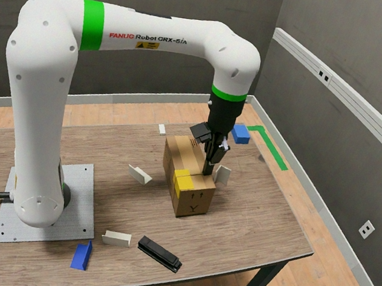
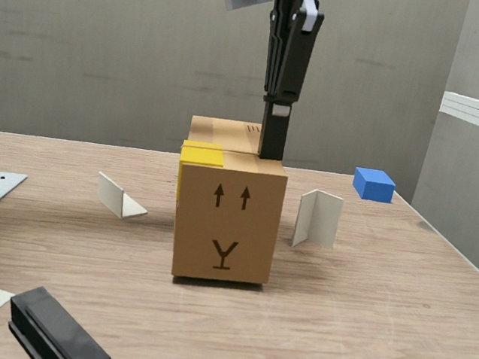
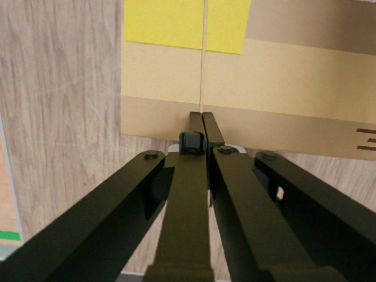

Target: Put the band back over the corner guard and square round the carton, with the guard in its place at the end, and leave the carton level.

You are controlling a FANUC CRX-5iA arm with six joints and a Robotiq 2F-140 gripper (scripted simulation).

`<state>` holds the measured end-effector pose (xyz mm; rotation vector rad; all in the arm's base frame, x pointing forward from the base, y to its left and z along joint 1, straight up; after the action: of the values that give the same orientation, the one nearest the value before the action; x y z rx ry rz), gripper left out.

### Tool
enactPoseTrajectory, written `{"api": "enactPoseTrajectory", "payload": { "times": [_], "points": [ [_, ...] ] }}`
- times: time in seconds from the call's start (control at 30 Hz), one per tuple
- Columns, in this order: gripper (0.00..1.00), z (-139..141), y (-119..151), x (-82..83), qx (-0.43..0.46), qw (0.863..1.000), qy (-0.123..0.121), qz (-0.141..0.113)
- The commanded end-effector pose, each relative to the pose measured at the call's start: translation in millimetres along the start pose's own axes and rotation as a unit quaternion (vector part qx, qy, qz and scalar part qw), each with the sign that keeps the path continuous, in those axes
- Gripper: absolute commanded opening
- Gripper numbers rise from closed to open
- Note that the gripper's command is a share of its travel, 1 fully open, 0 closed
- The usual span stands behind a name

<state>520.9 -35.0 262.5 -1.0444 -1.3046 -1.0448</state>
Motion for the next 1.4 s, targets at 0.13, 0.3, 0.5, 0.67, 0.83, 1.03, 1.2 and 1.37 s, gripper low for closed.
{"api": "enactPoseTrajectory", "payload": {
  "times": [0.13, 0.3, 0.5, 0.67, 0.83, 1.03, 1.2, 1.37],
  "points": [
    [0.10, -0.2, 0.2, 1.1, 0.000, 1.000, 0.000, -0.001],
    [0.10, -0.2, 0.2, 1.5, 0.000, 1.000, 0.000, -0.001],
    [0.10, -0.2, 0.2, 3.1, 0.000, 1.000, 0.000, -0.001],
    [0.10, -1.1, 0.1, 3.1, 0.000, 1.000, 0.000, -0.001],
    [0.10, -3.2, -0.3, 3.1, 0.000, 1.000, 0.000, -0.001],
    [0.10, -9.9, -1.6, 3.1, 0.000, 1.000, 0.000, -0.001],
    [0.10, -14.6, -2.4, 3.1, 0.000, 1.000, 0.000, -0.001],
    [0.10, -16.0, -2.7, 3.1, 0.000, 1.000, 0.000, -0.001]
  ]
}}
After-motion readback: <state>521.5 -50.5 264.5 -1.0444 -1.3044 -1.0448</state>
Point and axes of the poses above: the point where the finger pads meet when closed, its own x axis back along the fingers, its own z axis across the jaws, y = z × x, the point moved 9 cm from there along x, back along the fingers, and after that the axes turned 5 degrees about x, right-handed, at the moved point
